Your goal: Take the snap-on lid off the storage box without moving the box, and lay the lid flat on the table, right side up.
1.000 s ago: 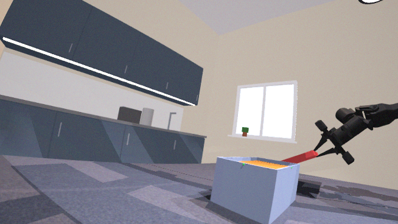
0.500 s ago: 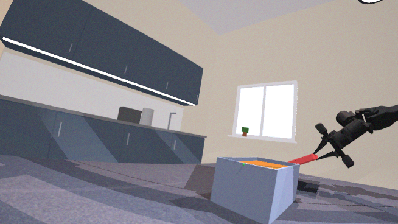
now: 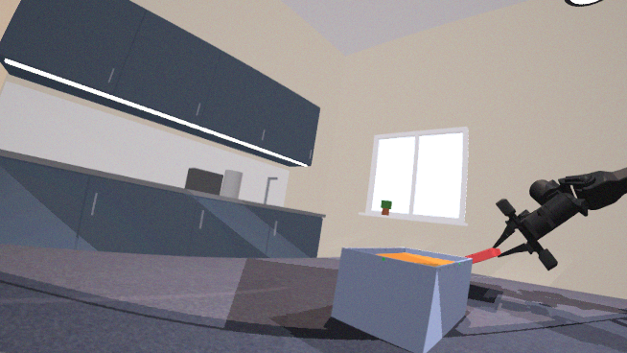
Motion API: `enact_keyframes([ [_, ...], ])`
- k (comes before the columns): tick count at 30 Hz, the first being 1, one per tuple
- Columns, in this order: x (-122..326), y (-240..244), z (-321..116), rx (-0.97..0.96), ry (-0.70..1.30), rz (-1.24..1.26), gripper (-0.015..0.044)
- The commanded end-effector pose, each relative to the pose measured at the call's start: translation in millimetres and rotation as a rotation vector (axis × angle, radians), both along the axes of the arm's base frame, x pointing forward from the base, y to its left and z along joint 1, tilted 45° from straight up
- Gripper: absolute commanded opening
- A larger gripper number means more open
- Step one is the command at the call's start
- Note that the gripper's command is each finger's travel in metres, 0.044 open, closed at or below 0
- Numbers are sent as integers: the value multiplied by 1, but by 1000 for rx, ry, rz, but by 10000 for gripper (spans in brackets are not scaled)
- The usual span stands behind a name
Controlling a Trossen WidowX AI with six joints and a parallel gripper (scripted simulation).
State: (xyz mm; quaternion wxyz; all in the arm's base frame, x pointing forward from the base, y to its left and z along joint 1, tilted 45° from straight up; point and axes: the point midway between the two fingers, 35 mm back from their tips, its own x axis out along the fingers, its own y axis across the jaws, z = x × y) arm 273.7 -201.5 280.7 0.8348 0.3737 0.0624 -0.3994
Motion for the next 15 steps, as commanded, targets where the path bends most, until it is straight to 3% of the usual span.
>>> enact_keyframes([
  [1, 2, -1, -2, -2, -4, 15, 0],
  [15, 0, -8, -9, -3, -3, 15, 0],
])
